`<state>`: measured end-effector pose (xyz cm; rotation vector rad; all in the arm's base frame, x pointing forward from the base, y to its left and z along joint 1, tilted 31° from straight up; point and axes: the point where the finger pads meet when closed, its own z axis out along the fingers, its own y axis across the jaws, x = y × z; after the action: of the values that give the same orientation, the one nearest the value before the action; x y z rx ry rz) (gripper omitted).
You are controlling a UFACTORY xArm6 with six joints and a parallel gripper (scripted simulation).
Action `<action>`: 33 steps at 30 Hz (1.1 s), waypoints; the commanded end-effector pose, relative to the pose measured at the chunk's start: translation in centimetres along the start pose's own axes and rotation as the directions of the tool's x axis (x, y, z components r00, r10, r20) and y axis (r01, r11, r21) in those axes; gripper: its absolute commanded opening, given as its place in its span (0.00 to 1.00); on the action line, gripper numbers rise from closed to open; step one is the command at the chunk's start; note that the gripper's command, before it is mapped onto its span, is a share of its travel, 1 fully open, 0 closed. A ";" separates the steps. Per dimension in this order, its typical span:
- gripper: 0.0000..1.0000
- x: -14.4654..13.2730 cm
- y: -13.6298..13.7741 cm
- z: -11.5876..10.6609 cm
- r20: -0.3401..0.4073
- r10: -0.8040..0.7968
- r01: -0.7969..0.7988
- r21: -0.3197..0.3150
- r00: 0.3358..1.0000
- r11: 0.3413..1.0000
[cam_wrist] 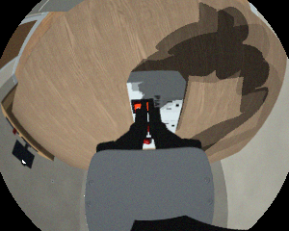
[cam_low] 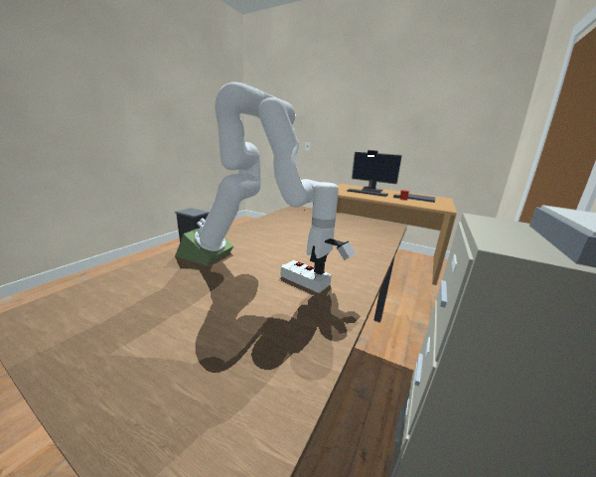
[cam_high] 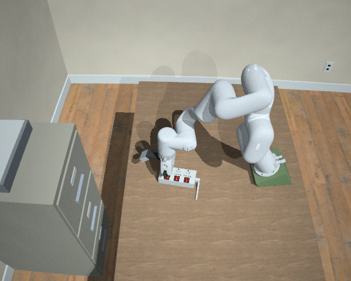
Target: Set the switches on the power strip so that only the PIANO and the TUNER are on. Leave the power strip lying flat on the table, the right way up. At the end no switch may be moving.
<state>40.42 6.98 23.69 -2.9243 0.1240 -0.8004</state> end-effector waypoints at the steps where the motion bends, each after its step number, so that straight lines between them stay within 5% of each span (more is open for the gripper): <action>1: 0.00 0.0 0.0 0.1 -0.001 0.000 0.000 0.001 1.000 1.000; 17: 0.00 0.0 0.0 -0.2 -0.001 0.000 0.000 0.001 1.000 1.000; 33: 0.00 0.0 0.0 -3.6 -0.001 0.000 0.000 0.001 1.000 1.000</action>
<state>39.20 6.82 25.56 -2.9258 0.1233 -0.7961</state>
